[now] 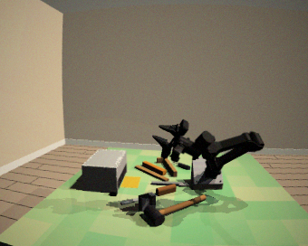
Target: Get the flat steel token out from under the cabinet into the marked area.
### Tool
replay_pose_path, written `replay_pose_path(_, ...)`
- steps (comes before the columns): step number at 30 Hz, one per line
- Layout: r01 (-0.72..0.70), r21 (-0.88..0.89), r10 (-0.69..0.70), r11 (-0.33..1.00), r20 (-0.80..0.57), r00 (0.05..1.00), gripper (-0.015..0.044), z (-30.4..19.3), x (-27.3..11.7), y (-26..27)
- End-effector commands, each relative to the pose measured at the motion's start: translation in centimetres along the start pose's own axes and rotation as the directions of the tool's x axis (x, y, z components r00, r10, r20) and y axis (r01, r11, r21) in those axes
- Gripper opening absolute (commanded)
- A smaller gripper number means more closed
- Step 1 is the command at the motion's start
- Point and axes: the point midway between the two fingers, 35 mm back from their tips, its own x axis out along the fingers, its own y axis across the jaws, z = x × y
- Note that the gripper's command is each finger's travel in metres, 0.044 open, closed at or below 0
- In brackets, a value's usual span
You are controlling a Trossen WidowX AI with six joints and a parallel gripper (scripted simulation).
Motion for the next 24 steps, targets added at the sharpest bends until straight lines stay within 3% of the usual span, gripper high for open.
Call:
replay_pose_path(1,-0.083,-0.022,0.083,0.996,0.011,0.996,0.027,0.0,0.8,1.8)
replay_pose_path(12,-0.365,-0.08,0.366,0.928,0.0,0.931,0.027,-1.3,1.7,8.5)
replay_pose_path(24,-0.65,-0.062,0.649,0.757,-0.041,0.76,0.027,-3.7,0.7,15.3)
